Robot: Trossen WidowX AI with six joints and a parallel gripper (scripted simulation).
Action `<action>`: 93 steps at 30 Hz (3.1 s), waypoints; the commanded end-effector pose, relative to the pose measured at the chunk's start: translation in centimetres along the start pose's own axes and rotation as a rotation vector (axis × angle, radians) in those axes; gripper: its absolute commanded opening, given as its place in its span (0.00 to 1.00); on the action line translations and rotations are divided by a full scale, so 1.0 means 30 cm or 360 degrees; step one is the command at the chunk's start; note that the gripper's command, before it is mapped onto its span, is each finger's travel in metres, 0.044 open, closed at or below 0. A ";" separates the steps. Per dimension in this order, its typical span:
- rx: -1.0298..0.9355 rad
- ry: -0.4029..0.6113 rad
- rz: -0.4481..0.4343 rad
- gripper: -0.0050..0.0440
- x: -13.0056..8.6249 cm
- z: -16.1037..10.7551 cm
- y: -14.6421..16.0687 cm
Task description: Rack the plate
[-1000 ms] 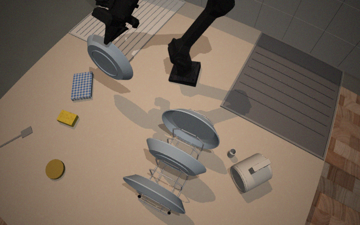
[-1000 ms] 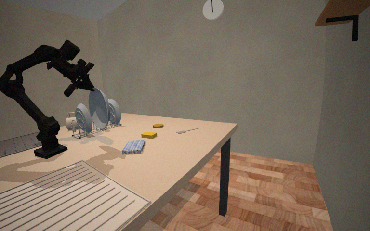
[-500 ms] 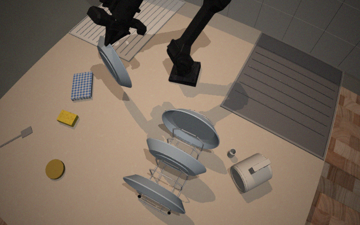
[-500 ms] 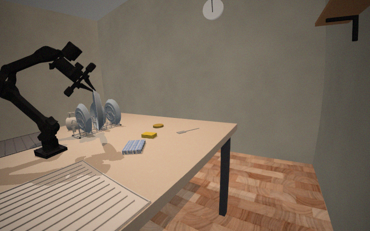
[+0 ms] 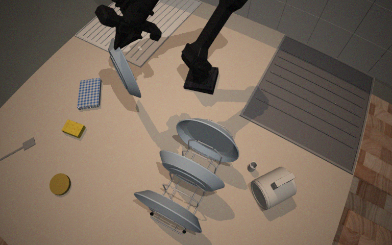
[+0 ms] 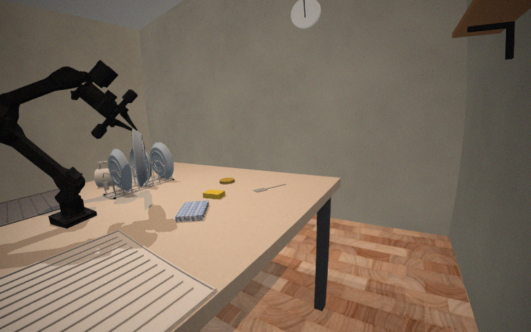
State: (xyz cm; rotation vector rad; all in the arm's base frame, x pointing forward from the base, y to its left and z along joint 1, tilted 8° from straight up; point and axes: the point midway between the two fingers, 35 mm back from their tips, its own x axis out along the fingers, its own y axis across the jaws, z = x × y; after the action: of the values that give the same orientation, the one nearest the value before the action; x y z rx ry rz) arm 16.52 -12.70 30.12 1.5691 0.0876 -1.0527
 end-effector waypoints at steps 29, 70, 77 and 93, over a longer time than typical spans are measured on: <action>0.0019 0.0013 -0.0039 0.10 0.009 -0.028 0.008; 0.0056 0.0015 -0.0173 0.10 0.029 -0.215 0.049; 0.0054 0.0010 -0.0177 0.10 0.027 -0.244 0.053; 0.0042 -0.0005 -0.0165 0.10 0.014 -0.331 0.064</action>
State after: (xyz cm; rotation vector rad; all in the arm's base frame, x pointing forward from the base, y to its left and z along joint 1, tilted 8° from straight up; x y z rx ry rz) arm 23.31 -5.42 29.57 1.5915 0.1855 -1.1561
